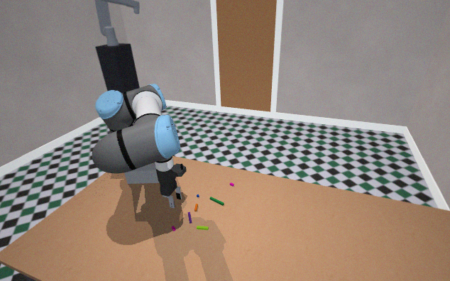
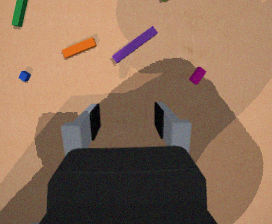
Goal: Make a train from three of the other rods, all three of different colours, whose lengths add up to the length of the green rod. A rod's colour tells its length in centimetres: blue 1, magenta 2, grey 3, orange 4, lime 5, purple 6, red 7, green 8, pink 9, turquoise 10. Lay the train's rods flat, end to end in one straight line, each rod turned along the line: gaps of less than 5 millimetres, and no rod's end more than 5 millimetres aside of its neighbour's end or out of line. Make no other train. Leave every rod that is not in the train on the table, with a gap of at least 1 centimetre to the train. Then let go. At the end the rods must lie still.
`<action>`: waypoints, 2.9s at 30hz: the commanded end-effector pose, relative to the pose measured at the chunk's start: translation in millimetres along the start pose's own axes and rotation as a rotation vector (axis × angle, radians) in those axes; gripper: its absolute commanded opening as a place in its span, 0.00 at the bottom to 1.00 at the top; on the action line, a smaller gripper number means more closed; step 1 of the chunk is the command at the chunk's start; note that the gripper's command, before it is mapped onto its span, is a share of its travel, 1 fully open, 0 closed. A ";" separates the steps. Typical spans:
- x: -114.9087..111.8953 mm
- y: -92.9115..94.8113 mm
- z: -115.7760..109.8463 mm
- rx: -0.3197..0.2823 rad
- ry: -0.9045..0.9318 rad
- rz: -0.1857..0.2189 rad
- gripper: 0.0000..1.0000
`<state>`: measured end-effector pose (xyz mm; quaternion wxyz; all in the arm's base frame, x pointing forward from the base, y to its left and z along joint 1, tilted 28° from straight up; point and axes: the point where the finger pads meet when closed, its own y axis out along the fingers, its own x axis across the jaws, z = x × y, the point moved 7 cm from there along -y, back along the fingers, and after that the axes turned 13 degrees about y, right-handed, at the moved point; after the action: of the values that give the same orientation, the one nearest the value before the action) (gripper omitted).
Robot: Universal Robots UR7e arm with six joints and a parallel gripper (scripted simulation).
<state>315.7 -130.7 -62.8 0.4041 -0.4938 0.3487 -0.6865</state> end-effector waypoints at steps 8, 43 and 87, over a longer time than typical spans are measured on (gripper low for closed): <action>-10.3 1.2 38.4 -0.001 0.001 0.003 1.00; -10.4 1.2 38.6 -0.001 0.001 0.003 1.00; -10.4 1.2 38.6 -0.001 0.001 0.003 1.00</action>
<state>354.9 -125.0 -58.0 0.4046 -0.4933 0.3503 -0.6857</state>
